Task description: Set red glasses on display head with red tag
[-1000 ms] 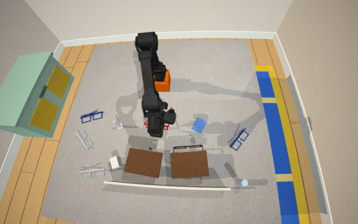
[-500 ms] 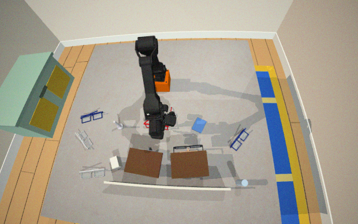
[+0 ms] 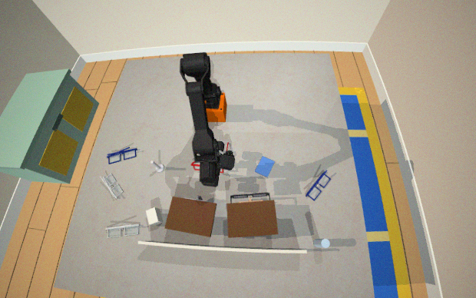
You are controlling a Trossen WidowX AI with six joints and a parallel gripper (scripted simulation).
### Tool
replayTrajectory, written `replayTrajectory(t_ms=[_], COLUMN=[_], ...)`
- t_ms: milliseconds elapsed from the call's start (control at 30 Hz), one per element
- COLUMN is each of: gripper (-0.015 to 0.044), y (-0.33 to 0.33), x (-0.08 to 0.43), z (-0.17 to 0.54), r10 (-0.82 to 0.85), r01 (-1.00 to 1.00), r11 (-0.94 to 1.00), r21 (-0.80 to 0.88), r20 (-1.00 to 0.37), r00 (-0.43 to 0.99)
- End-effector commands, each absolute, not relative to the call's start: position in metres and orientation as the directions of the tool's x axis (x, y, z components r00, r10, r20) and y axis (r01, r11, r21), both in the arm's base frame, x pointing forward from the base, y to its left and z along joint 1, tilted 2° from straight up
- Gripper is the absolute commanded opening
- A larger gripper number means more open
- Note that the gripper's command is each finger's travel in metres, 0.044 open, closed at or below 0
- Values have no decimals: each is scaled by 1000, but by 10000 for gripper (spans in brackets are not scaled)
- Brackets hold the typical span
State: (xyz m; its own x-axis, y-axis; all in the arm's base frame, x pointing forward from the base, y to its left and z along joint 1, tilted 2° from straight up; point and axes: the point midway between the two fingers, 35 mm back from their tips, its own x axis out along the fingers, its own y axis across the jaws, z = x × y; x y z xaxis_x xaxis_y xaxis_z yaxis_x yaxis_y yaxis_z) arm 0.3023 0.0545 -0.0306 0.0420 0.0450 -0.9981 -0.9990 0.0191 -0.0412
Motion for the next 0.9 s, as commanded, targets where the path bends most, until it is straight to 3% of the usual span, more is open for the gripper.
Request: replayTrajectory(t_ms=[0,267,333,667,867], gripper=[120,120,67,1,0], y=[54,54,55,55,55], x=[302,298,300,300,300], z=[-33,-33,-33,-33,-29], r10=[40,40,45,45,45], r01=[-999,-999,-999,-999,-999], r11=[19,19,18,18,18], r21=[-42,-42,-40,-40,-40], r20=[-998,-998,-998,-998,-998], r00=[43,43,41,41,41])
